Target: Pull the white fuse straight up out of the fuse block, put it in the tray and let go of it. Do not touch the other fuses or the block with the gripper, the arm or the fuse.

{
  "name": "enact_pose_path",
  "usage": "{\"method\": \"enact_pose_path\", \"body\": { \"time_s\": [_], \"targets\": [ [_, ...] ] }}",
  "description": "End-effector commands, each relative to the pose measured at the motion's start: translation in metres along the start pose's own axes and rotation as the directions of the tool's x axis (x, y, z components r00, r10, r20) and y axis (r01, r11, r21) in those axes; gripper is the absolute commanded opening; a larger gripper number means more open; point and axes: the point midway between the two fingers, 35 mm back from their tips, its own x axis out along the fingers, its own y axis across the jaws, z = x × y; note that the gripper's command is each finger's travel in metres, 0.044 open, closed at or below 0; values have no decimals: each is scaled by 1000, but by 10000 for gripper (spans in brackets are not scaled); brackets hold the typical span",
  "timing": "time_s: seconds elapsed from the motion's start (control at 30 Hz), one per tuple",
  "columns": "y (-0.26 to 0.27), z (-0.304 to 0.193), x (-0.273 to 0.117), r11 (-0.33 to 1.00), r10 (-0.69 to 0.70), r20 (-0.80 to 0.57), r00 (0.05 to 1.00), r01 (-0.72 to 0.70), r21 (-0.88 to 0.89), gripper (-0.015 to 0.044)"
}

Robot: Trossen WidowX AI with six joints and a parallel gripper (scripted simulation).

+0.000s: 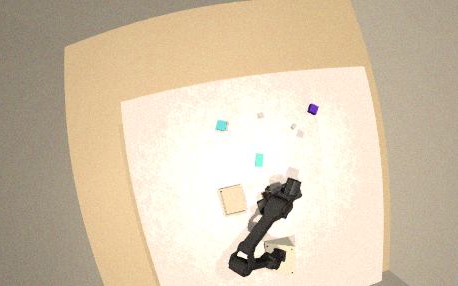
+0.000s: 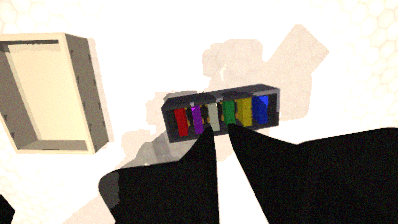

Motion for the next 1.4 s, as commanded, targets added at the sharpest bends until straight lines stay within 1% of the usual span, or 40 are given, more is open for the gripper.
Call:
{"method": "enact_pose_path", "body": {
  "time_s": [0.0,0.77,1.37],
  "targets": [
    [0,-1,6,1000,2,-8,1000,-2,-2,61],
    [1,-3,29,1000,3,-7,1000,-3,-2,61],
    [1,-3,32,1000,4,-7,1000,-4,-2,61]
  ]
}}
